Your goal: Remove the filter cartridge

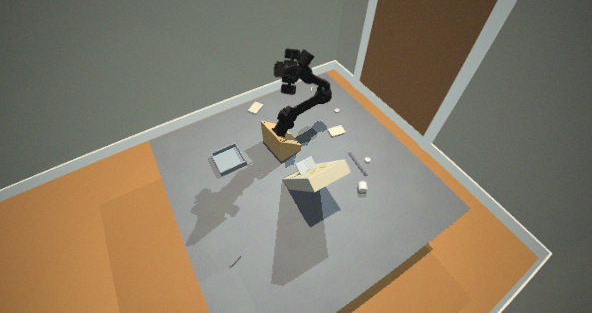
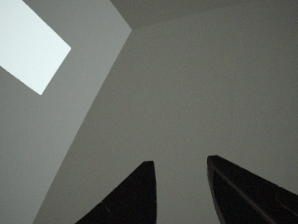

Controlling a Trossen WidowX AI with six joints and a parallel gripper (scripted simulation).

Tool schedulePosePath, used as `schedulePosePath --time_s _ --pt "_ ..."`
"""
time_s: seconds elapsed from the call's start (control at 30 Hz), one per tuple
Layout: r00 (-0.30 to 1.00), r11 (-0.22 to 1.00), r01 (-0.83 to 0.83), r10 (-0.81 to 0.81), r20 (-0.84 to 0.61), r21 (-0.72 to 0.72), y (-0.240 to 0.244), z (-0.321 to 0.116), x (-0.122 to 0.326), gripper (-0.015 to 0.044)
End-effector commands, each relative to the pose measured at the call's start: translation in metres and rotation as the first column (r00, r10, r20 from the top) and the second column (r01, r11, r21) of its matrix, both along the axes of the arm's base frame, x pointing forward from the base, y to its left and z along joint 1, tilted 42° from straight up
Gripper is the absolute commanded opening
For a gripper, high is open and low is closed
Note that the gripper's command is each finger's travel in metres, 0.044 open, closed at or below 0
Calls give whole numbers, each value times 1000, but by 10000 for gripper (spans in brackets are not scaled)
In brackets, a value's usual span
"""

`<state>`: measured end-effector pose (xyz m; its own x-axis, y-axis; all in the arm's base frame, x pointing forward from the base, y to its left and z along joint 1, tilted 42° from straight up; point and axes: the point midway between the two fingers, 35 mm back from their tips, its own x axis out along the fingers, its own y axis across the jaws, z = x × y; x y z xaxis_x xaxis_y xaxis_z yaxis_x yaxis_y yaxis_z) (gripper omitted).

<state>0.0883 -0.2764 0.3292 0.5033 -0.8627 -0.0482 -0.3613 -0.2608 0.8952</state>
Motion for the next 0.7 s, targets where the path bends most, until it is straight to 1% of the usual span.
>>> schedulePosePath --time_s 0.0,0.13,0.27,0.33,0.4,0.5,0.6,0.67 --pt "986 981 -159 163 -31 107 -1 -33 37 106" --pt "944 923 -314 328 -27 225 6 -65 74 106" --pt "844 780 -498 536 7 379 29 -108 121 106" --pt "789 698 -563 613 37 442 43 -126 140 106" --pt "722 593 -624 687 84 509 61 -147 158 106" --pt "604 401 -689 778 173 604 96 -178 183 106" --pt "486 194 -710 830 272 676 136 -206 201 106" --pt "437 101 -706 841 319 701 155 -217 206 106"
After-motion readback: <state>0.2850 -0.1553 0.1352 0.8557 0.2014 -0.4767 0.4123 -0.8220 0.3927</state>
